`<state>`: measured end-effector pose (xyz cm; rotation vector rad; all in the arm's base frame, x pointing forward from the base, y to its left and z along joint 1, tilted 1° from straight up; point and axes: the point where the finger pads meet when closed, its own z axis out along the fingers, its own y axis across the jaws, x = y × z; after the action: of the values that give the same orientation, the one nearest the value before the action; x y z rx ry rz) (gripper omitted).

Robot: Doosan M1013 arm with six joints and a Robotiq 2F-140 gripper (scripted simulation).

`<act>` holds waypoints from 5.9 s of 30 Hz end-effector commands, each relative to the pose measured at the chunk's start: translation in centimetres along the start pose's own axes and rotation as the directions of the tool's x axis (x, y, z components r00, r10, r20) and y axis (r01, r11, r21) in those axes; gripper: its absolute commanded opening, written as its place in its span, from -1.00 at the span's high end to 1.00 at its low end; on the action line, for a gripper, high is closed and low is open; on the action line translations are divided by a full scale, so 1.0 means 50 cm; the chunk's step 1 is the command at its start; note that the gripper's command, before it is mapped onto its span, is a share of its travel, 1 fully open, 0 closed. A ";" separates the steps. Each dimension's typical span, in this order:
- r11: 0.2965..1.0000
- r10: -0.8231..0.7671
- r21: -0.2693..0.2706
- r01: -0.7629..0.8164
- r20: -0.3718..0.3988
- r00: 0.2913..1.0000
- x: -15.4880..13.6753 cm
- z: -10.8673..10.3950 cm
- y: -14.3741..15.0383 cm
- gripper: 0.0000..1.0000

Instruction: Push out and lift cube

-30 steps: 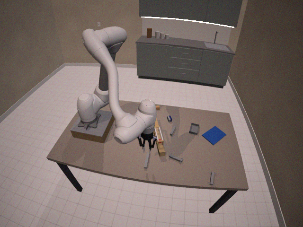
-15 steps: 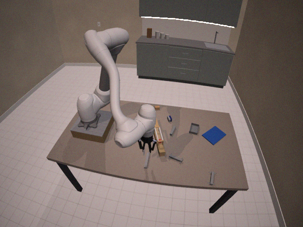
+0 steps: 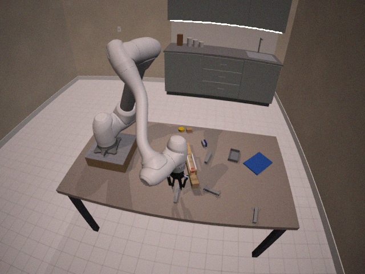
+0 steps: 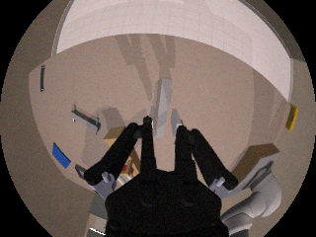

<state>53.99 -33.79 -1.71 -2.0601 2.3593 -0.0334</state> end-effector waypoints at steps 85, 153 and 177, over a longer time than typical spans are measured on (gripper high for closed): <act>1.000 0.000 0.000 0.000 0.000 1.000 0.000 0.050 0.000 1.00; 0.990 -0.142 -0.001 0.142 0.000 0.990 -0.249 -0.176 -0.054 1.00; 0.951 -0.308 0.000 0.308 0.000 0.951 -0.760 -0.094 -0.024 1.00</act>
<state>59.78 3.07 3.80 -2.4039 2.0085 -0.0309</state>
